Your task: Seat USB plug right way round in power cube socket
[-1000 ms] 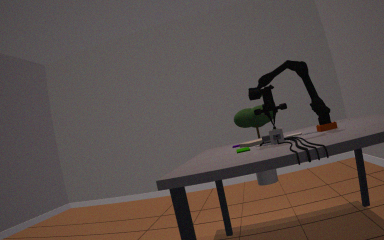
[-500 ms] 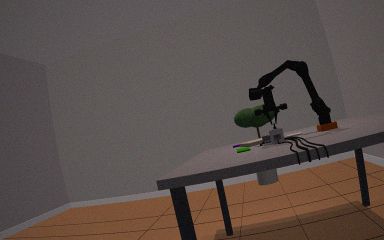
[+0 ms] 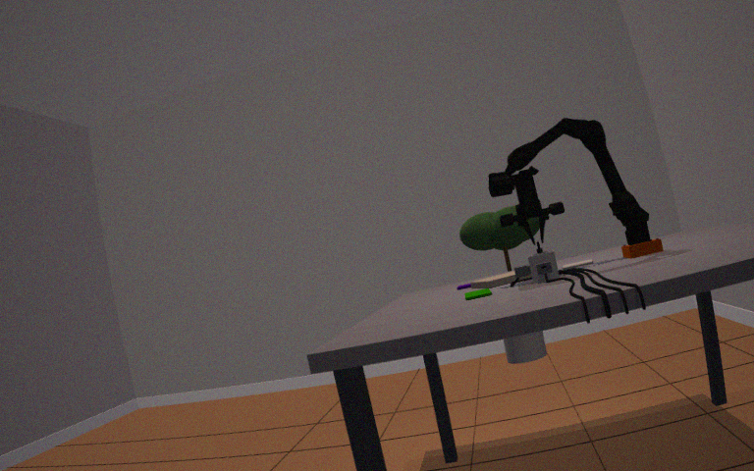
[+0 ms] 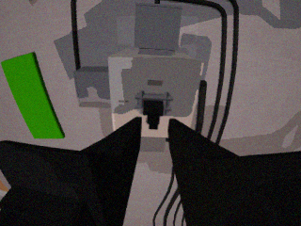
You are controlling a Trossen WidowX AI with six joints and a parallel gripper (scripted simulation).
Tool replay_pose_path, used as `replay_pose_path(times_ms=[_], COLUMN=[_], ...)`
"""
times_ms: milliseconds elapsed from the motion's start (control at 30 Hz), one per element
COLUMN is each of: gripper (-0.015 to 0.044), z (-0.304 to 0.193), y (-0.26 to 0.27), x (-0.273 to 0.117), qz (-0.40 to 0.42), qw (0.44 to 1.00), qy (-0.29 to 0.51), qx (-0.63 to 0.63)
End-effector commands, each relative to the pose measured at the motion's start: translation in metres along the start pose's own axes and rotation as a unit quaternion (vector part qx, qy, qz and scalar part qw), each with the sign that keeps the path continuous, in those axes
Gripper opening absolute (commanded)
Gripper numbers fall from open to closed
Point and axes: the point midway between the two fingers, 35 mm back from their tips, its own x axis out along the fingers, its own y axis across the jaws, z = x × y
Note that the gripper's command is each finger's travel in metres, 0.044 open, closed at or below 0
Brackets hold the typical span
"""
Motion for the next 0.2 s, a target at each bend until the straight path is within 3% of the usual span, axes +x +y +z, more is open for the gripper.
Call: replay_pose_path(times_ms=[0, 167], gripper=[0.0095, 0.0095], z=[-0.0008, -0.0013], y=[0.0012, 0.0012], x=[-0.0050, -0.0100], qz=[0.003, 0.003], qw=[1.000, 1.000], qy=[0.001, 0.001], qx=[0.000, 0.000])
